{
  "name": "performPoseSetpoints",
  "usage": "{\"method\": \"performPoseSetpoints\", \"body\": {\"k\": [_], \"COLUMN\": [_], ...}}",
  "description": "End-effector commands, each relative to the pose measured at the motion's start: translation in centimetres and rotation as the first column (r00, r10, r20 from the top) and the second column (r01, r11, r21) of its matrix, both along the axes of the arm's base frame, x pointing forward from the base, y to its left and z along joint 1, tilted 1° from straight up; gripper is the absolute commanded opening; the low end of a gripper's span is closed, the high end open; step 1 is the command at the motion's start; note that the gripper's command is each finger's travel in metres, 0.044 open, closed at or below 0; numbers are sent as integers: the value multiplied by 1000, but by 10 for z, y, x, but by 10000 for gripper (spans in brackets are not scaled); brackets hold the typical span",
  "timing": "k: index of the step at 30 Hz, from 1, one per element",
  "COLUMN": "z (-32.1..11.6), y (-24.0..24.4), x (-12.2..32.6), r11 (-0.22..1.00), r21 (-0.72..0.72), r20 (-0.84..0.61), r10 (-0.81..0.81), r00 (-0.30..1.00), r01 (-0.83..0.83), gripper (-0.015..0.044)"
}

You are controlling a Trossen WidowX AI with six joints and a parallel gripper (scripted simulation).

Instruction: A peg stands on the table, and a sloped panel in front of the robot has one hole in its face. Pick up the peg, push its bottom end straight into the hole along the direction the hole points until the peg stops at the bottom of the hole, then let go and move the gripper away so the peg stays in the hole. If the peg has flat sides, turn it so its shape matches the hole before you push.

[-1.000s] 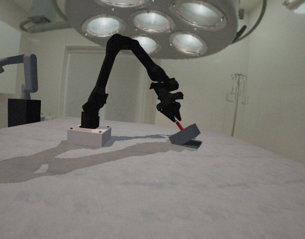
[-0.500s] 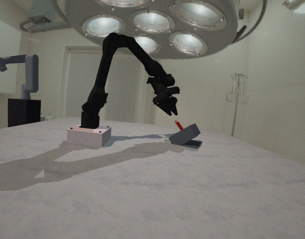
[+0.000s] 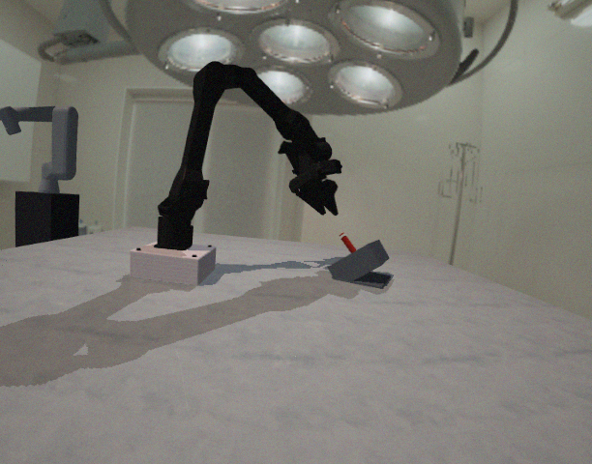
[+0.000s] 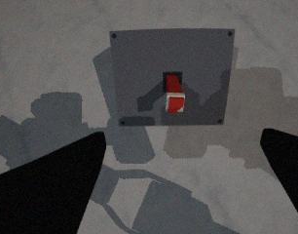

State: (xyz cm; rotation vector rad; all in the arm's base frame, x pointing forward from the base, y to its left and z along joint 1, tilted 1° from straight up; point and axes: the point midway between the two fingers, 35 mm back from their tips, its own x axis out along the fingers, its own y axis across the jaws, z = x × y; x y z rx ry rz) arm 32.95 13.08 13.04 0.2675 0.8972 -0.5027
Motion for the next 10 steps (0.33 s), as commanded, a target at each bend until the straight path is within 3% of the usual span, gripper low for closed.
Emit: {"method": "performPoseSetpoints", "body": {"k": [1,10], "z": [9,10], "y": [3,4], "x": [-4,-4], "r11": [1000,1000], "r21": [5,5], "r20": [11,11], "r10": [-4,-4], "r00": [1000,1000], "r01": [4,4], "gripper": [440,440]}}
